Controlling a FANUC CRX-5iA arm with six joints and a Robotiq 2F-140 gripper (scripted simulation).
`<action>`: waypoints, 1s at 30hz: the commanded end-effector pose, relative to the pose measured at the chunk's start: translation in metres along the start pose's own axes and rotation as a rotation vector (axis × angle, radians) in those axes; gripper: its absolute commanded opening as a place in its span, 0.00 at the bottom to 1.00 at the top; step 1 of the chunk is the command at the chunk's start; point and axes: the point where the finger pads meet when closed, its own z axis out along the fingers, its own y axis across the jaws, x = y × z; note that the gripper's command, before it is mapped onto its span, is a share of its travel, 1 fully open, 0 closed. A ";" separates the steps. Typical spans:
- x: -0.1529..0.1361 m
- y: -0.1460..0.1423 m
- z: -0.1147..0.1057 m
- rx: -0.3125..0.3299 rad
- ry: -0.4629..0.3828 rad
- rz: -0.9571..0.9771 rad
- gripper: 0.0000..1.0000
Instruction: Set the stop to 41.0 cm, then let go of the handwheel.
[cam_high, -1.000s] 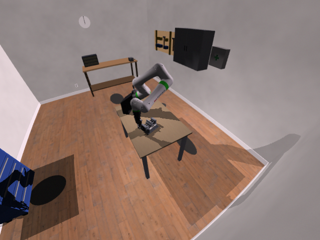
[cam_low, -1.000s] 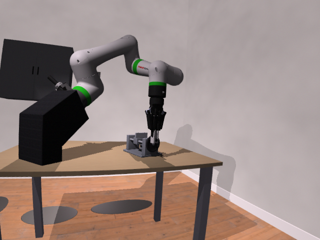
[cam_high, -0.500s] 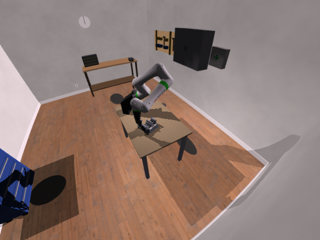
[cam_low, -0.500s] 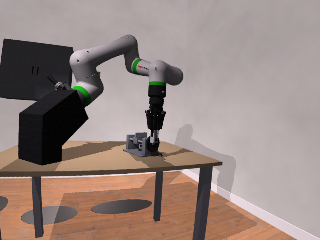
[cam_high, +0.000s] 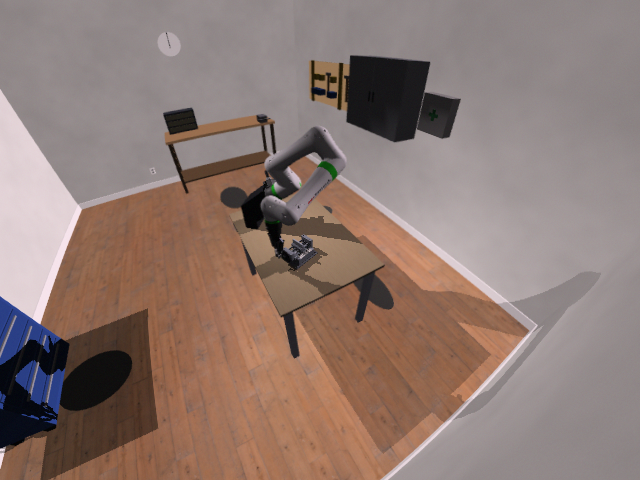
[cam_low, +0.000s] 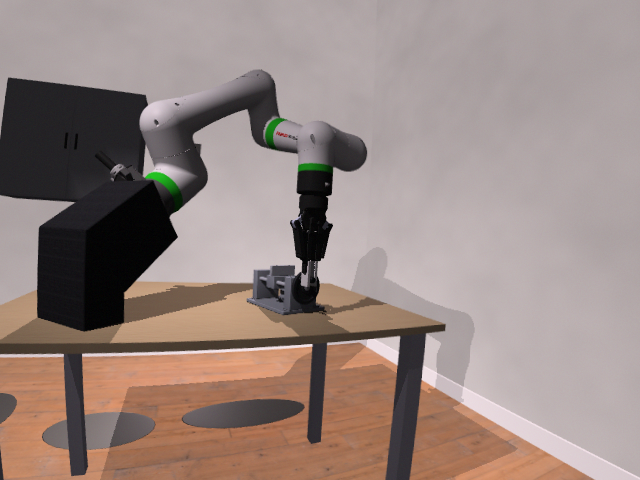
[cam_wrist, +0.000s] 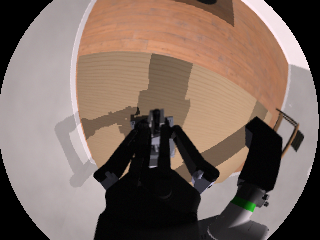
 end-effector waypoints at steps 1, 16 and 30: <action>0.000 0.000 0.000 0.000 0.000 0.000 0.04; 0.000 -0.001 -0.001 0.000 0.000 0.000 0.04; 0.000 -0.005 -0.003 0.000 0.000 0.000 0.04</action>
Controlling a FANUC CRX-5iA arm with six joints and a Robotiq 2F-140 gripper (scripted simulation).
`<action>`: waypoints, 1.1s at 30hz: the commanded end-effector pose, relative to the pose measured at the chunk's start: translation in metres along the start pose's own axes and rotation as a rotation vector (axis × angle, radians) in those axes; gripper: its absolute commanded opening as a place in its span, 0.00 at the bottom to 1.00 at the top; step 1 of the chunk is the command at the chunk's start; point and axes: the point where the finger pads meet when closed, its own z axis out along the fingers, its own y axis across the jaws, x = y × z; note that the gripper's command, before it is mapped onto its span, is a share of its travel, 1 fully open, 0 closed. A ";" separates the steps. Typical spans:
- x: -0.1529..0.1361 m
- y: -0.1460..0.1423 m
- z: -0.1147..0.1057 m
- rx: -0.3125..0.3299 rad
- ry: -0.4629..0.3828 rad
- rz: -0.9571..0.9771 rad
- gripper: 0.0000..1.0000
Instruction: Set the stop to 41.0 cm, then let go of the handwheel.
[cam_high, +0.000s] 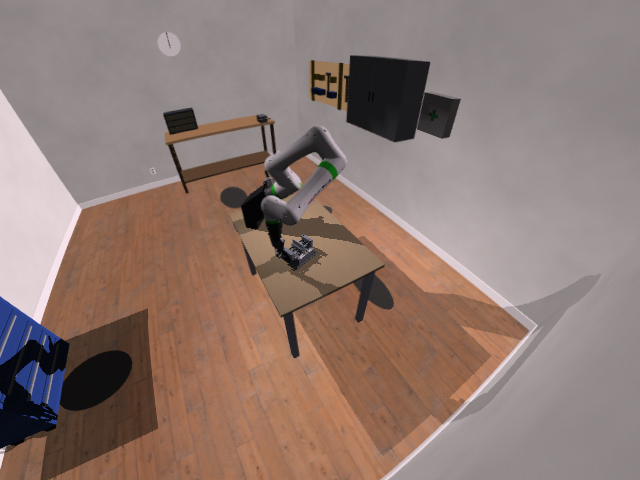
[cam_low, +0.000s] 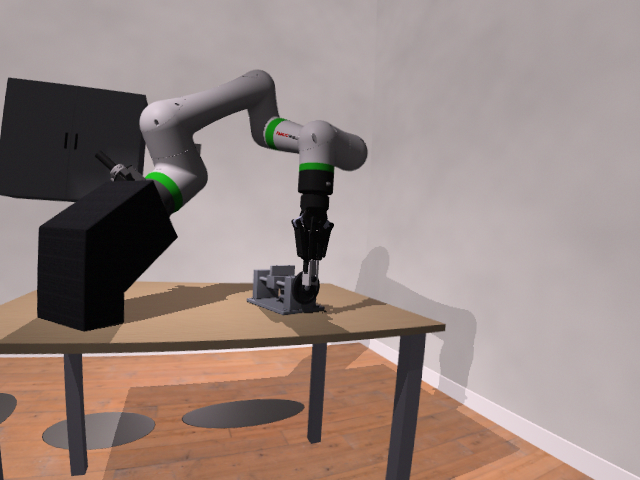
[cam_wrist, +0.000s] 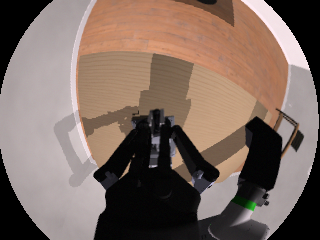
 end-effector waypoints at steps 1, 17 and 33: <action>0.000 -0.002 -0.001 0.000 0.000 0.000 0.04; 0.000 -0.012 -0.004 0.000 0.000 0.000 0.04; 0.000 -0.029 -0.002 0.000 0.000 0.000 0.04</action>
